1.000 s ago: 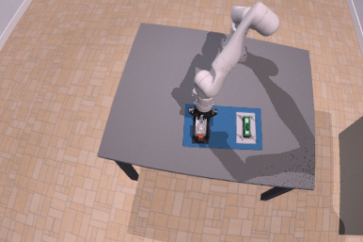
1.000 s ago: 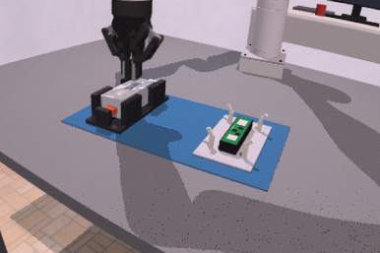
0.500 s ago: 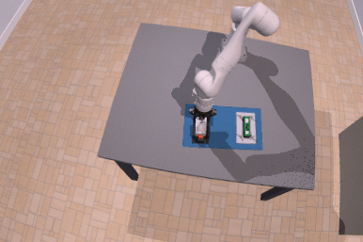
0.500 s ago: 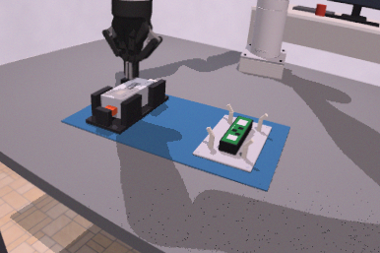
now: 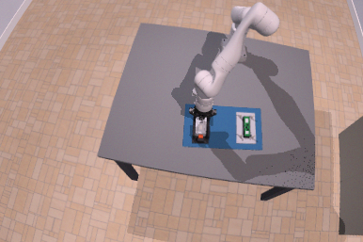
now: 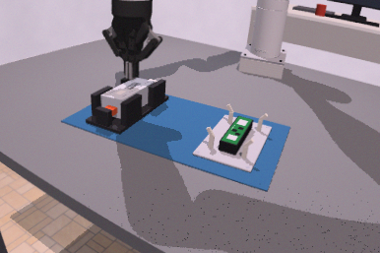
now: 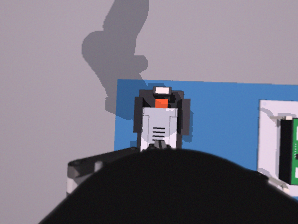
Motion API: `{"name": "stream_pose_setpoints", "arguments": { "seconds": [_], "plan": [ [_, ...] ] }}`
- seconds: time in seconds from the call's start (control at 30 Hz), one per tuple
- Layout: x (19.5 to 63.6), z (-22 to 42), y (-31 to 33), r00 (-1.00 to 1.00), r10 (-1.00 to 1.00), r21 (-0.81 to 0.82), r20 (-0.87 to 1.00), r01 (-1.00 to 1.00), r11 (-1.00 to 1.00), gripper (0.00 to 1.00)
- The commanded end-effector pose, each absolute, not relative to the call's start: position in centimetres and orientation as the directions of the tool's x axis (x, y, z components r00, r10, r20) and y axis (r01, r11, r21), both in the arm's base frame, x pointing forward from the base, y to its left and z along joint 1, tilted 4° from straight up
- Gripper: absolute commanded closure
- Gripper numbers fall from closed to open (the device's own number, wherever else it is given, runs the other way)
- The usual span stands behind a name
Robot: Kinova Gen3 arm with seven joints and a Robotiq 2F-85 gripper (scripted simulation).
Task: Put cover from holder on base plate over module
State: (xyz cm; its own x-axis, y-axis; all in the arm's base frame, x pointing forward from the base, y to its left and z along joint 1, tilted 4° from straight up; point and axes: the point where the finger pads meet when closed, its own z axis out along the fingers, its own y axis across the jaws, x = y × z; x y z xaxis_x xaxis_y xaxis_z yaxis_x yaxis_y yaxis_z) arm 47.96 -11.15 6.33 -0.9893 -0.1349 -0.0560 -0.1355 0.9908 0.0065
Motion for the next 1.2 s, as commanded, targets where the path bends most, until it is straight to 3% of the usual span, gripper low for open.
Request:
{"name": "stream_pose_setpoints", "arguments": {
  "seconds": [0.0,0.13,0.17,1.17],
  "plan": [
    [48.01,6.42,-11.17,-0.989,-0.135,0.006,-0.058,-0.135,0.991,1.00],
    [48.01,6.42,-11.17,-0.989,-0.135,0.006,-0.058,-0.135,0.991,1.00],
    [48.01,6.42,-11.17,-0.989,-0.135,0.006,-0.058,-0.135,0.991,0.00],
    [48.01,6.42,-11.17,-0.989,-0.135,0.006,-0.058,-0.135,0.991,0.00]
  ]
}}
